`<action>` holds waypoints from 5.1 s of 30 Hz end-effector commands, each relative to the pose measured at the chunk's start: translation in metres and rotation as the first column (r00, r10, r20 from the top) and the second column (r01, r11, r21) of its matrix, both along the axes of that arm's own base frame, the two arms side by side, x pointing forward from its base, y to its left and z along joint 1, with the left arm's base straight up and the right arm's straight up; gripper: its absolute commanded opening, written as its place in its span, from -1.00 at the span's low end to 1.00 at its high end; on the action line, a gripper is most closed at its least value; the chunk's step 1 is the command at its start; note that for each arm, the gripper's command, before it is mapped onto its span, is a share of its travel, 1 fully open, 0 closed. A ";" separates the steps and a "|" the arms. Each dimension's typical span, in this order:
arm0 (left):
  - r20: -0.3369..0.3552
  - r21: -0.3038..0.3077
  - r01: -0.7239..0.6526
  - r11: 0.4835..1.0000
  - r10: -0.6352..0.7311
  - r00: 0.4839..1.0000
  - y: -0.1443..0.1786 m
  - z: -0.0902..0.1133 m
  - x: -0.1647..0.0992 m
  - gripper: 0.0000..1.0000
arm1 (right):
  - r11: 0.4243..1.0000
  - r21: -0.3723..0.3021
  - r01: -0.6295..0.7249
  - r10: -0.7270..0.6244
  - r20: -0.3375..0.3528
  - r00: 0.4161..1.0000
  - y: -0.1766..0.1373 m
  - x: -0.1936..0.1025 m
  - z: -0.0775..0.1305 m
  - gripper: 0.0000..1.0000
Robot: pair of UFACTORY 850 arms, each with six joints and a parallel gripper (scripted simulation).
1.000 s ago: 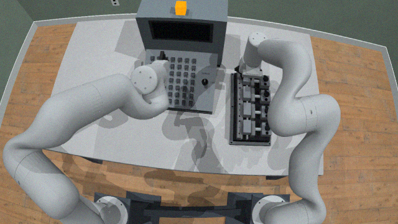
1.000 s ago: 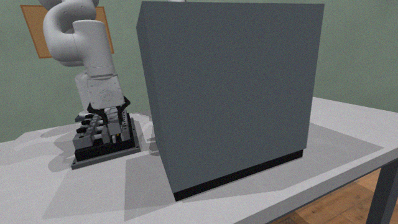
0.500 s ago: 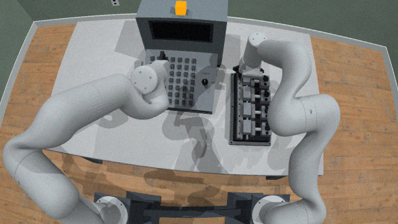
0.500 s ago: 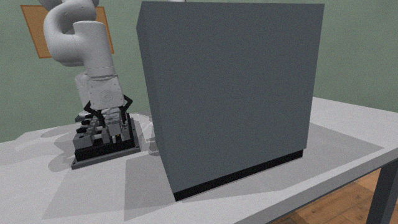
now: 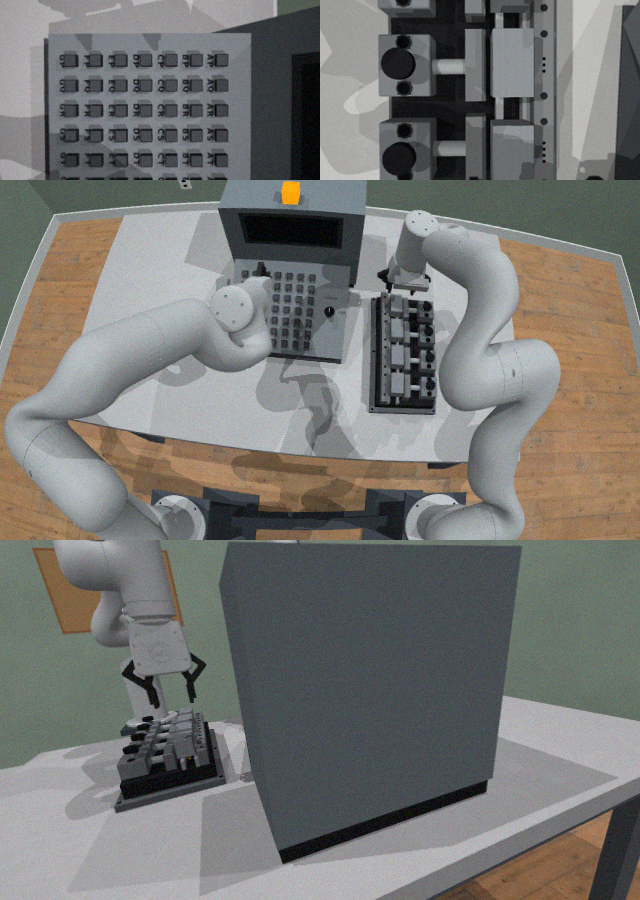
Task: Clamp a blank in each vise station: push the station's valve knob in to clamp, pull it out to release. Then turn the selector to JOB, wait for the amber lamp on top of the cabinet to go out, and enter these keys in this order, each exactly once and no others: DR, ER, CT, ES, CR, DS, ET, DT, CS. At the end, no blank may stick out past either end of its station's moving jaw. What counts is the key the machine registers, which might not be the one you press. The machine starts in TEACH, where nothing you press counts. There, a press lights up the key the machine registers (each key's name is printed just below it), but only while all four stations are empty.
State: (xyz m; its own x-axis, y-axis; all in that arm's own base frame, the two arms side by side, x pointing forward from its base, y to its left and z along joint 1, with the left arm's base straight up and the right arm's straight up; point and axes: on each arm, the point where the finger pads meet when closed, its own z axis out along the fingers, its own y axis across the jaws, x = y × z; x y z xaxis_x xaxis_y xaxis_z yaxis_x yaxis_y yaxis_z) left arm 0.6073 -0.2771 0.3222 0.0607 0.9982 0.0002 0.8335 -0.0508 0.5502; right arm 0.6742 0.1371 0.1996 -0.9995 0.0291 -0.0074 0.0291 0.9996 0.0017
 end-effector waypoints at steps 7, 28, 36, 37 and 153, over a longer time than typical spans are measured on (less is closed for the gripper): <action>0.002 -0.001 0.000 1.000 0.000 1.000 0.000 0.001 0.001 1.00 | 1.000 -0.001 0.000 0.000 -0.005 1.000 0.000 -0.002 0.042 -1.00; 0.002 -0.001 0.000 1.000 0.000 1.000 0.000 0.001 0.001 1.00 | 1.000 -0.001 0.000 0.000 -0.005 1.000 -0.038 -0.083 0.055 -1.00; 0.002 -0.001 0.000 1.000 0.000 1.000 0.000 0.001 0.001 1.00 | 1.000 -0.001 0.000 0.000 -0.005 1.000 -0.062 -0.148 0.055 -1.00; 0.002 -0.001 0.000 1.000 0.000 1.000 0.000 0.001 0.001 1.00 | 1.000 -0.001 0.000 0.000 -0.006 1.000 -0.066 -0.159 0.055 -1.00; 0.002 -0.001 0.000 1.000 0.000 1.000 0.000 0.001 0.001 1.00 | 1.000 -0.001 0.000 0.000 -0.006 1.000 -0.097 -0.175 -0.051 -1.00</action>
State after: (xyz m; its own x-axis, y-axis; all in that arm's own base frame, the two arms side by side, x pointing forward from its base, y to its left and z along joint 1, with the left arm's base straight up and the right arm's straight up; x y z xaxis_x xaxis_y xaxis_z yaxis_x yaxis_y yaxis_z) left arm 0.6073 -0.2771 0.3222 0.0607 0.9982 0.0002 0.8335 -0.0508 0.5502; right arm 0.4929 0.0396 0.1522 -0.9996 0.0293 -0.0037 0.0293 0.9996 -0.0001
